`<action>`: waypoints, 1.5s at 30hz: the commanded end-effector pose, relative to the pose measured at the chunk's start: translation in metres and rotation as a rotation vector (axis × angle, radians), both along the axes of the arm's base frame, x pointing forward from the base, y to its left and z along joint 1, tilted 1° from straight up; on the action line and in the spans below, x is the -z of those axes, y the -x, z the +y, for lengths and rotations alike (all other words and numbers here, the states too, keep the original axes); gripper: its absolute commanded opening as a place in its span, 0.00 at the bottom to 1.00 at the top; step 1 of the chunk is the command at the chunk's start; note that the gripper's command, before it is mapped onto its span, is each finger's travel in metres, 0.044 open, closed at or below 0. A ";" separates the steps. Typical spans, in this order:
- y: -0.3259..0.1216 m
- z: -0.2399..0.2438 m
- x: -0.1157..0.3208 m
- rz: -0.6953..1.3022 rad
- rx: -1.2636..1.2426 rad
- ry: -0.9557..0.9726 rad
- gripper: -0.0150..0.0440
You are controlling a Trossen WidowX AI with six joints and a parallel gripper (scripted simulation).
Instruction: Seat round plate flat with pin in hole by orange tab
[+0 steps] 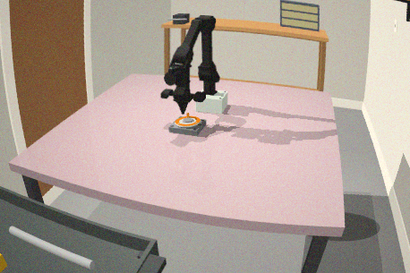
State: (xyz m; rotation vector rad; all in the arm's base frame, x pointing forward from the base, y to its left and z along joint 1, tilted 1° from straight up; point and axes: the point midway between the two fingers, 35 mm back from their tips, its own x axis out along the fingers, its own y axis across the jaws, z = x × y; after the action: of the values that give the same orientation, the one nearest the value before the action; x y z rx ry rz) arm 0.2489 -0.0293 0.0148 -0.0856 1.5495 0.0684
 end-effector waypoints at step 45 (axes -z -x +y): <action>0.016 0.049 0.005 0.010 0.003 -0.009 0.25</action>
State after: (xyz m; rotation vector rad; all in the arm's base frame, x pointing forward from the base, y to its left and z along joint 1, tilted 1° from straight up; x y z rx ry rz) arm 0.2326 0.0132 0.0097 -0.0781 1.5556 0.0701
